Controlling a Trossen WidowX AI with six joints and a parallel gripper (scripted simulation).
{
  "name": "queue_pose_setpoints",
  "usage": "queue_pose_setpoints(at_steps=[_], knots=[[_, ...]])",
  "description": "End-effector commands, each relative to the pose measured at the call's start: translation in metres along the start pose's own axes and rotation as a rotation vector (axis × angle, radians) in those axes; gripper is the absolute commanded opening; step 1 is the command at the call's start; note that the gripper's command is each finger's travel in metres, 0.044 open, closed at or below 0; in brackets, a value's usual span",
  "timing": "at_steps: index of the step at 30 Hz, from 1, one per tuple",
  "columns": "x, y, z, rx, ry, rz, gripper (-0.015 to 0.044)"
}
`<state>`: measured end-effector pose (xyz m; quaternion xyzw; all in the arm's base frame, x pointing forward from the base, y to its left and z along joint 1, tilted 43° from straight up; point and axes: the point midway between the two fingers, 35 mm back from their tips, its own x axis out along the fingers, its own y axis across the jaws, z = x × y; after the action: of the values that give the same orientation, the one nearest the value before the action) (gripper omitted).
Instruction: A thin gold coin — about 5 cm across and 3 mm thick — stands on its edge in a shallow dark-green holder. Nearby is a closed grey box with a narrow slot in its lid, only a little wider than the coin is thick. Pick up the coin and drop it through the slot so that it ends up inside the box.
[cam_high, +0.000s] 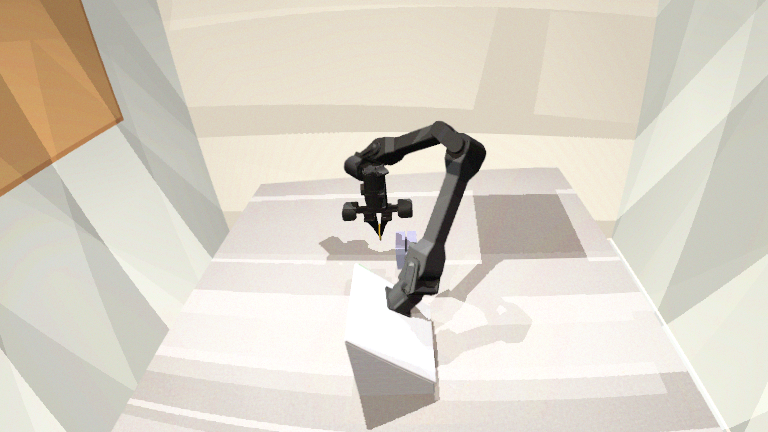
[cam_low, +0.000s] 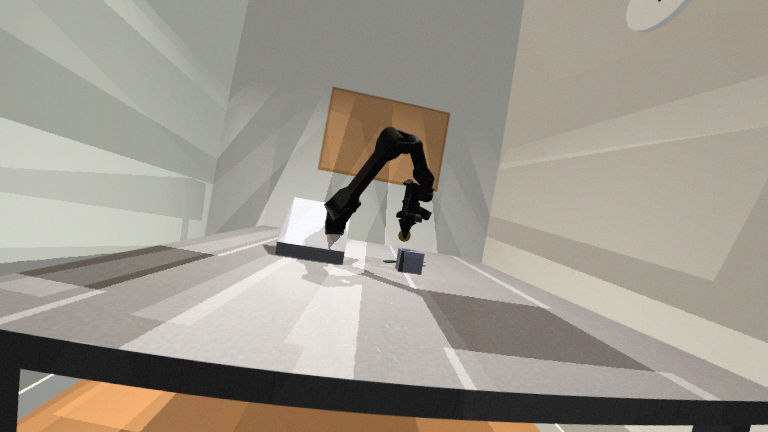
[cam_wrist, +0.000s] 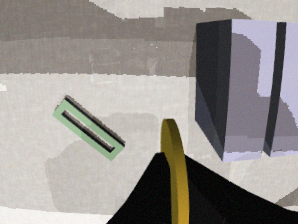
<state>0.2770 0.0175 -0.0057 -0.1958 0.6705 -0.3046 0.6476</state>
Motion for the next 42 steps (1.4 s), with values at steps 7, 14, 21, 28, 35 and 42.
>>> queue_pose_setpoints(at_steps=[7,14,21,28,35,42], knots=[[-0.001,-0.025,0.009,0.002,-0.004,-0.004,0.0000],[0.000,-0.042,0.014,0.002,-0.004,-0.007,0.0000],[0.000,-0.059,0.017,0.003,-0.003,-0.012,0.0000],[0.001,-0.068,0.019,0.004,-0.002,-0.016,0.0004],[0.001,-0.063,0.018,0.004,0.001,-0.013,0.0000],[0.001,-0.065,0.018,0.004,0.001,-0.014,0.0000]])
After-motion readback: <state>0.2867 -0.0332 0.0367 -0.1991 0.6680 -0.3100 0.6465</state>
